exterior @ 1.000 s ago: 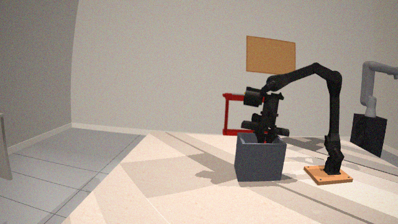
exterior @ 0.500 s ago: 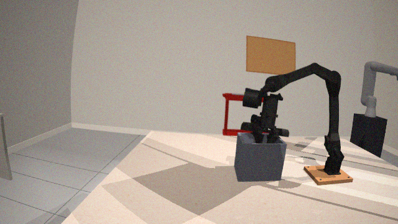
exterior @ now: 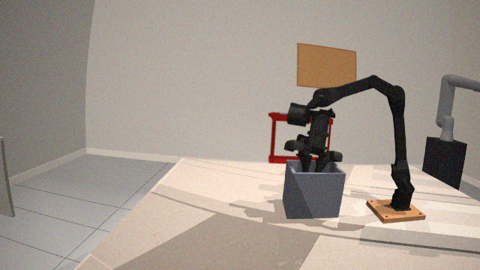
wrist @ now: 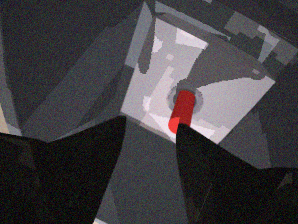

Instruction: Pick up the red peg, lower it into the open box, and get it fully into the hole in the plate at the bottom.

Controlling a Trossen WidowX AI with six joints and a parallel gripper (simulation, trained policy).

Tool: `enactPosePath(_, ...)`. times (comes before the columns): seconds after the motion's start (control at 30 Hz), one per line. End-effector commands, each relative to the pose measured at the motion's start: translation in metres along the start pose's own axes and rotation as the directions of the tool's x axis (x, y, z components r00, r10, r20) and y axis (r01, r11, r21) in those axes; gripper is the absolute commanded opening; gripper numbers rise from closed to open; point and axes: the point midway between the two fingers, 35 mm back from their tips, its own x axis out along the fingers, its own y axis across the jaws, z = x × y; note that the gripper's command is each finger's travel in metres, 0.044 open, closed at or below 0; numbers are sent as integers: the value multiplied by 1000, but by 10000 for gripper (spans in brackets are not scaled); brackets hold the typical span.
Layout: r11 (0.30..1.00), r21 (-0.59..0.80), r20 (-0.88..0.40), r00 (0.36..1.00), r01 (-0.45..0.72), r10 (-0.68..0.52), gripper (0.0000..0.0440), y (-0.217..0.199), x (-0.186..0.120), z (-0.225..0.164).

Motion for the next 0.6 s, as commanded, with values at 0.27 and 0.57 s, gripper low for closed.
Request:
enactPosePath(0.27, 995, -20, -72, 993, -95, 94, 146, 20, -15, 4)
enactPosePath(0.57, 985, -48, -110, 981, -167, 161, 142, 31, -25, 7)
